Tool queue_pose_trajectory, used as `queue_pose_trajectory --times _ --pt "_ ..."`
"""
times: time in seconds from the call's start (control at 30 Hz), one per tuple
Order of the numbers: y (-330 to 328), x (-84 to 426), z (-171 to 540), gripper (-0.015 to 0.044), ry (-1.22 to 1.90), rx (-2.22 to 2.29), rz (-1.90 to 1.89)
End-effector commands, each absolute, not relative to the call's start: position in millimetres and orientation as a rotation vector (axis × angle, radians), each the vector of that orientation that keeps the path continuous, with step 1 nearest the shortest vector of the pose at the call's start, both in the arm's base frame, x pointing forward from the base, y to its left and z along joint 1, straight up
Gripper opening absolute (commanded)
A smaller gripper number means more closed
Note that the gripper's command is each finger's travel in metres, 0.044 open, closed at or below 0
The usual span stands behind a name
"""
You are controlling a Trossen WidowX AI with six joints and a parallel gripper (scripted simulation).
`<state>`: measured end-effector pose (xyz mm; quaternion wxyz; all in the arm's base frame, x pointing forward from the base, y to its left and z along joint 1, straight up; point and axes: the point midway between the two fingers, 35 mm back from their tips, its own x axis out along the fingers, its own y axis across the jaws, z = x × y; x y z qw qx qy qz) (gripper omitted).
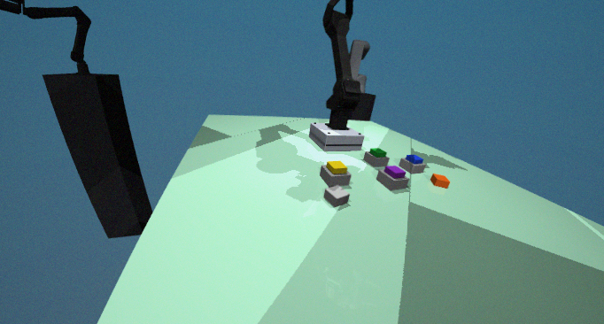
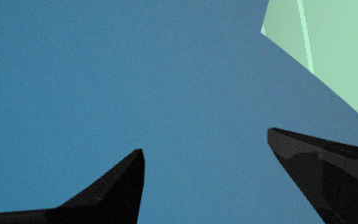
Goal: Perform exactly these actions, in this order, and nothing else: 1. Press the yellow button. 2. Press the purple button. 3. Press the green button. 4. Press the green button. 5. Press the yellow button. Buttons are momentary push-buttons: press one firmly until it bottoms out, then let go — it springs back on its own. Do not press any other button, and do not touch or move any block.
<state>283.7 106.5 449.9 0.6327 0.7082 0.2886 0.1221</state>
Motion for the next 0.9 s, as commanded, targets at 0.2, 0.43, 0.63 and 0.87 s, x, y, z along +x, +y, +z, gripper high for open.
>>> queue_pose_trajectory --times 0.2,0.43,0.63,0.87 --pt "53.2 327.7 371.4 0.0400 0.646 1.254 0.024" --pt "2.6 340.9 305.2 0.0400 0.739 0.938 -0.140" --pt "-36.8 336.4 255.2 0.0400 0.869 0.696 -0.223" --pt "-78.5 316.3 201.6 0.0400 1.068 0.436 -0.254"
